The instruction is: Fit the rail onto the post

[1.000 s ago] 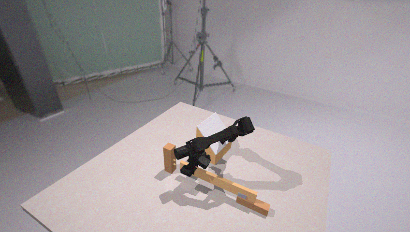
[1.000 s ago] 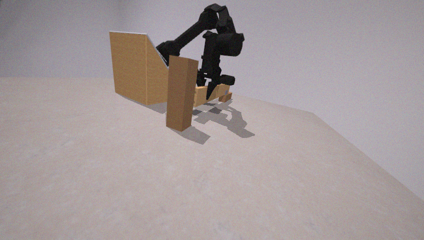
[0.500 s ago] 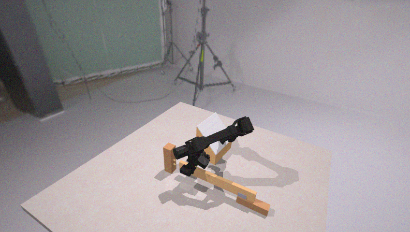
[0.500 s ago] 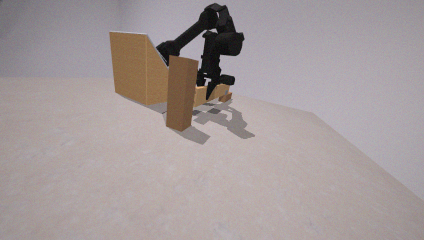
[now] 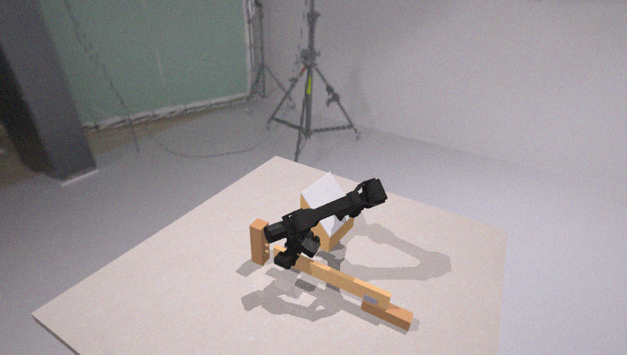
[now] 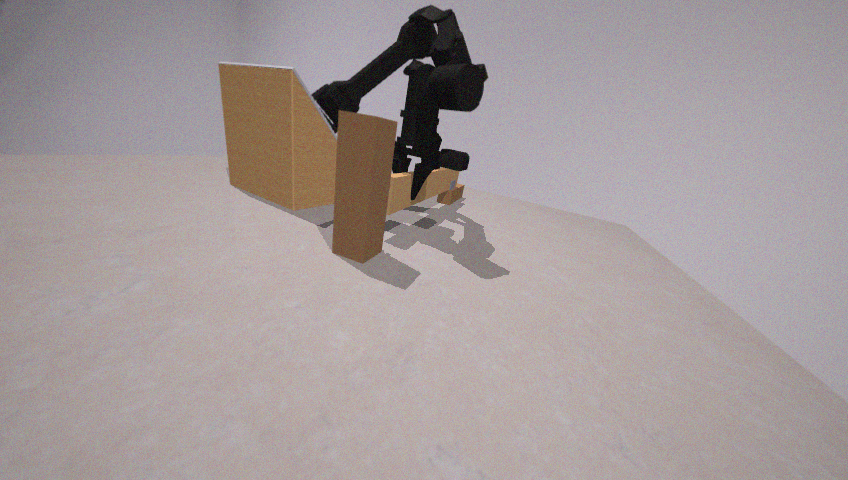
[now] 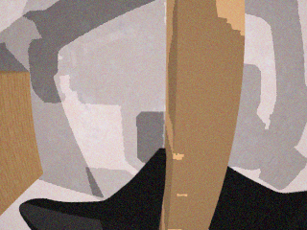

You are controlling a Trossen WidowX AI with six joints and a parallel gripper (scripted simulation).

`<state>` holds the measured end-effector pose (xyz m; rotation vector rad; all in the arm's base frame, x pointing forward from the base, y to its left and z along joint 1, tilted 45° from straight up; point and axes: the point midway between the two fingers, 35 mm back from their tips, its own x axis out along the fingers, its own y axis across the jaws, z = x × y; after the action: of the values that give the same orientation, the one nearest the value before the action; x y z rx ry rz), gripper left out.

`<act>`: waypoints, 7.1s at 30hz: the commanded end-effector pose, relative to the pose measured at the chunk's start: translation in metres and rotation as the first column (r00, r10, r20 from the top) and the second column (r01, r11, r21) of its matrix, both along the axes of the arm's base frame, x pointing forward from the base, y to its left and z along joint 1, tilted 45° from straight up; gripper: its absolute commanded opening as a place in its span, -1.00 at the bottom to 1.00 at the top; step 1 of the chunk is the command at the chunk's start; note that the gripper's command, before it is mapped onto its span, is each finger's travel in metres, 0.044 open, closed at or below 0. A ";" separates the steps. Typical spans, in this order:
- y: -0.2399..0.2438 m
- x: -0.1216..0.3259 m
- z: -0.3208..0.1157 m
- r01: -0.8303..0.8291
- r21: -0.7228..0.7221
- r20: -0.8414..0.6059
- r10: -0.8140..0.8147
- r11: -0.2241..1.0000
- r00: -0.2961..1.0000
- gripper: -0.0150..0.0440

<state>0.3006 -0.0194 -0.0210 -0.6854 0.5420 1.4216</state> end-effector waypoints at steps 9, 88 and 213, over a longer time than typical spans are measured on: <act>-0.008 0.004 -0.001 0.010 -0.008 0.012 -0.010 1.000 1.000 -0.49; -0.022 0.005 -0.014 0.010 -0.009 0.013 -0.010 1.000 1.000 -0.49; -0.030 -0.003 0.014 0.010 -0.010 0.012 -0.010 1.000 1.000 1.00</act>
<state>0.2995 -0.0494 -0.0079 -0.7050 0.5376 1.4062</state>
